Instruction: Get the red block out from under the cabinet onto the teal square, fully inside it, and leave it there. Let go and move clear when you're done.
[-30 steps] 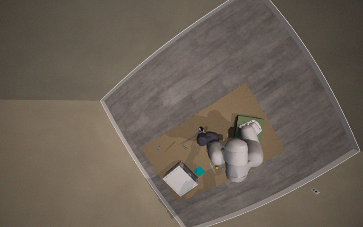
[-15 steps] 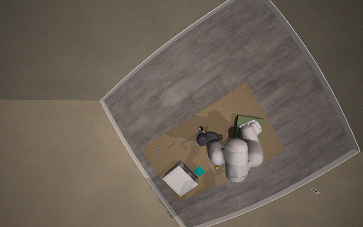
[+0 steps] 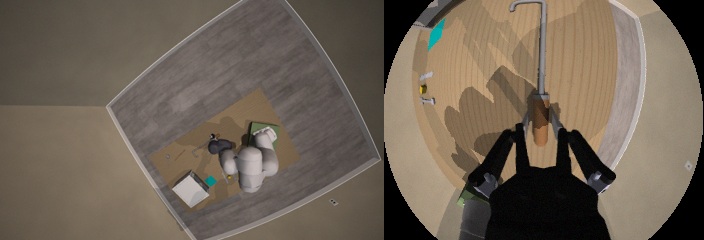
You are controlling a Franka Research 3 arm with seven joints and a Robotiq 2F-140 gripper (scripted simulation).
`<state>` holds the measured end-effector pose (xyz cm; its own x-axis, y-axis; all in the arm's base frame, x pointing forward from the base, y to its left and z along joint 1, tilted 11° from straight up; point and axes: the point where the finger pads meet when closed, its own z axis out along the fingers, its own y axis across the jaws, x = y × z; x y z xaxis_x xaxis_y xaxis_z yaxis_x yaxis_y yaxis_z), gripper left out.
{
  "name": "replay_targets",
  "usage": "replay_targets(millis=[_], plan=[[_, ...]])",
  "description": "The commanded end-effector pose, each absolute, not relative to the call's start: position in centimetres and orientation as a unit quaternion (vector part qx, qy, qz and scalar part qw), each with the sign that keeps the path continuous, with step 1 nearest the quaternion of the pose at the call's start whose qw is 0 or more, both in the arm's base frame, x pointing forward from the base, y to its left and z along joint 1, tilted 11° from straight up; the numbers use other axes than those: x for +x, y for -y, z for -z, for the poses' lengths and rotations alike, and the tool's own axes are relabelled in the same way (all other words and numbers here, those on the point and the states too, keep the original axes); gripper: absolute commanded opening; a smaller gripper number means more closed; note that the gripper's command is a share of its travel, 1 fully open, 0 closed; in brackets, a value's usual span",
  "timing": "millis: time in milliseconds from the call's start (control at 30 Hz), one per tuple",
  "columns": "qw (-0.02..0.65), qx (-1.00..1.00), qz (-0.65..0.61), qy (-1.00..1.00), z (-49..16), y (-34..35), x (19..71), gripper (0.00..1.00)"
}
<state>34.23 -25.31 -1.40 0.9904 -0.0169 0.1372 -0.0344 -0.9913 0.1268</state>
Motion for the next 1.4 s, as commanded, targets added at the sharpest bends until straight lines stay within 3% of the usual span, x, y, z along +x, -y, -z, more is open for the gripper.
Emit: replay_targets(millis=[0, 833, 867, 1367], plan=[[0.066, 0.995, -0.070, 0.011, 1.33, 25.43, 34.36, 0.34], [0.066, 0.995, -0.070, 0.011, 1.33, 25.43, 34.36, 0.34], [0.066, 0.995, -0.070, 0.011, 1.33, 25.43, 34.36, 0.00], [0.066, 0.995, -0.070, 0.011, 1.33, 25.43, 34.36, 0.00]])
